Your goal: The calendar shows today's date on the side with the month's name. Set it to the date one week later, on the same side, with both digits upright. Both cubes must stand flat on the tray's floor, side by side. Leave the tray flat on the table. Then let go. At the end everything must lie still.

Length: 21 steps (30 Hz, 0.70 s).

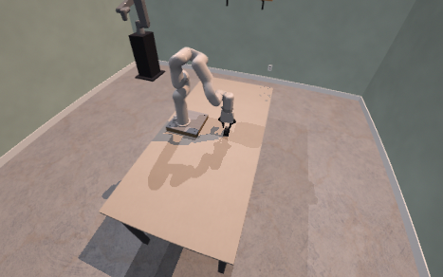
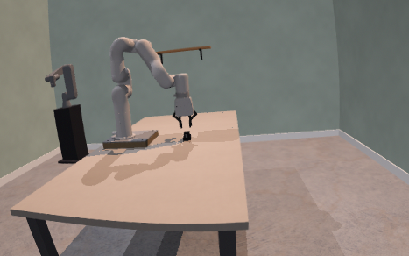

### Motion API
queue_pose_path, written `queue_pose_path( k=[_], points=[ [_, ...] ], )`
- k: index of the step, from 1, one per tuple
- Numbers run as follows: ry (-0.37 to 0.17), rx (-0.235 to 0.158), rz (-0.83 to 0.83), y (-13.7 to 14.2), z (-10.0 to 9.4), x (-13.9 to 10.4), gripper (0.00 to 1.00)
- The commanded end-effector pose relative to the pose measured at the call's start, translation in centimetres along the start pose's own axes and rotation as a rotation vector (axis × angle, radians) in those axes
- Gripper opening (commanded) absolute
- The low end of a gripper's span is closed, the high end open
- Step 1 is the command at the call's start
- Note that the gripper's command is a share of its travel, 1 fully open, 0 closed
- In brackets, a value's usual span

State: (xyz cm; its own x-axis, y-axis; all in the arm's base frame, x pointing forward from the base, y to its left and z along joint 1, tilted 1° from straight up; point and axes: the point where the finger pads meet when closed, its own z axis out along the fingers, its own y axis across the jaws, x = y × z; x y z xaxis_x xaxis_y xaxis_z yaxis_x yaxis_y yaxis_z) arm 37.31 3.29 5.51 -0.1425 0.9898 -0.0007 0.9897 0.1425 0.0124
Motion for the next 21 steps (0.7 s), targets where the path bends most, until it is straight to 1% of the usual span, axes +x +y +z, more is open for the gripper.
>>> queue_pose_path(
  k=[1,5,11,12,21],
  points=[
    [0.000,-0.002,0.000,0.0,-3.2,0.0,0.47],
    [0.000,-0.002,0.000,0.0,-4.1,0.0,0.47],
    [0.000,-0.002,0.000,0.0,-4.2,0.0,0.47],
    [0.000,-0.002,0.000,0.0,-4.2,0.0,1.00],
    [0.000,-0.002,0.000,0.0,-4.2,0.0,1.00]
  ],
)
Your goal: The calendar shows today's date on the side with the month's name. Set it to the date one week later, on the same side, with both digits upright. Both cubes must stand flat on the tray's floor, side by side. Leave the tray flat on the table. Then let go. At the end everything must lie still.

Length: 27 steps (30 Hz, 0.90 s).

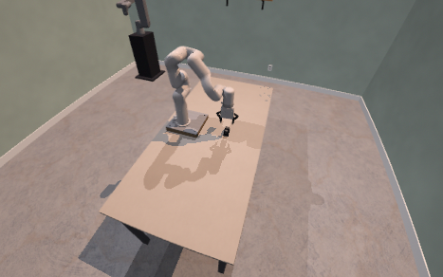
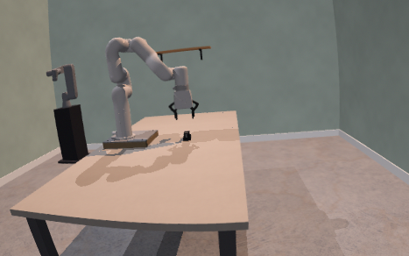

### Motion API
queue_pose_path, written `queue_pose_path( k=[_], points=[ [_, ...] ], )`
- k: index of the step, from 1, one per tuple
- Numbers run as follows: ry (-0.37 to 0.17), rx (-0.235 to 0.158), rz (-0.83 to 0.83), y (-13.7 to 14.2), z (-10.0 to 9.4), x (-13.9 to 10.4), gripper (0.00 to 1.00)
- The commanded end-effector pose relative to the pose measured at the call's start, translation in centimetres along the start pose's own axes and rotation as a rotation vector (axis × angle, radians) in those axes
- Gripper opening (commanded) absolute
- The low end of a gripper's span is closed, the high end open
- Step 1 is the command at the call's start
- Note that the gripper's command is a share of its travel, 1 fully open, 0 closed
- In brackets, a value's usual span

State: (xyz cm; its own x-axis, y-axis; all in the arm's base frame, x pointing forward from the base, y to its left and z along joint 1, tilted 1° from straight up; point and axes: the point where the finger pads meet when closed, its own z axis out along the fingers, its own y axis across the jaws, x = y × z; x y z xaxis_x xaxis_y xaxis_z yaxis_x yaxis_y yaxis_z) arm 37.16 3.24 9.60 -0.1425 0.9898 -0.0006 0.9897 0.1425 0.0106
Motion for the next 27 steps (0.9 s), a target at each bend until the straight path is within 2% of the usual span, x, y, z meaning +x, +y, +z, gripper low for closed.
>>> queue_pose_path(
  k=[1,15,23,27],
  points=[
    [0.000,-0.004,0.000,0.1,-0.1,0.0,1.00],
    [0.000,-0.004,0.000,0.1,-0.4,0.0,1.00],
    [0.000,-0.004,0.000,0.1,-1.9,0.0,1.00],
    [0.000,-0.004,0.000,0.1,-3.5,0.0,1.00]
  ],
)
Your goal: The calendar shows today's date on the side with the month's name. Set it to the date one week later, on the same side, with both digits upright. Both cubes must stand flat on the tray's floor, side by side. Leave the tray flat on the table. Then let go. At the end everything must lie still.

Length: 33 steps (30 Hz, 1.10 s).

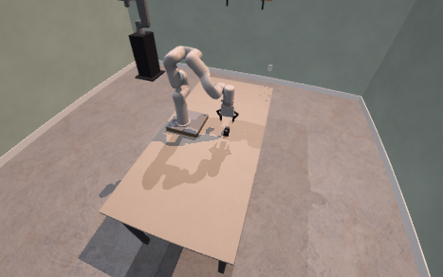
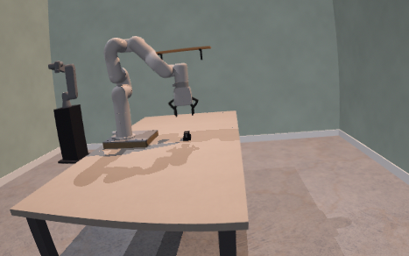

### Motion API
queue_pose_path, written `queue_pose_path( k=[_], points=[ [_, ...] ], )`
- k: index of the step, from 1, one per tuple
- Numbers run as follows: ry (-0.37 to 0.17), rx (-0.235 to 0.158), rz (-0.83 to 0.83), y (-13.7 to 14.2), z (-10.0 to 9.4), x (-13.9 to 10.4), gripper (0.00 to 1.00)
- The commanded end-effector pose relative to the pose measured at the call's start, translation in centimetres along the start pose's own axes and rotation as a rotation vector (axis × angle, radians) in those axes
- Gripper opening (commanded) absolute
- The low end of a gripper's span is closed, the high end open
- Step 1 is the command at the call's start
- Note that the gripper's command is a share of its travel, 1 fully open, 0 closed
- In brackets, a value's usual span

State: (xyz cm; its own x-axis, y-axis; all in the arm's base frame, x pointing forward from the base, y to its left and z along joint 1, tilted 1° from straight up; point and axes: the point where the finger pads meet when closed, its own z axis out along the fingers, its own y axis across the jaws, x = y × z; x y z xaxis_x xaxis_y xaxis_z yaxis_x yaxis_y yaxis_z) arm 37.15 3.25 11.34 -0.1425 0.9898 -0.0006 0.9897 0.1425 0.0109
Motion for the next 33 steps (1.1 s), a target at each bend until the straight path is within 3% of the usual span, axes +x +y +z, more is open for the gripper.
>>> queue_pose_path(
  k=[1,11,33],
  points=[
    [0.000,-0.003,0.000,0.1,-2.2,0.0,1.00],
    [0.000,-0.003,0.000,0.1,-5.2,0.0,1.00],
    [0.000,-0.003,0.000,0.1,-5.3,0.0,1.00]
  ],
)
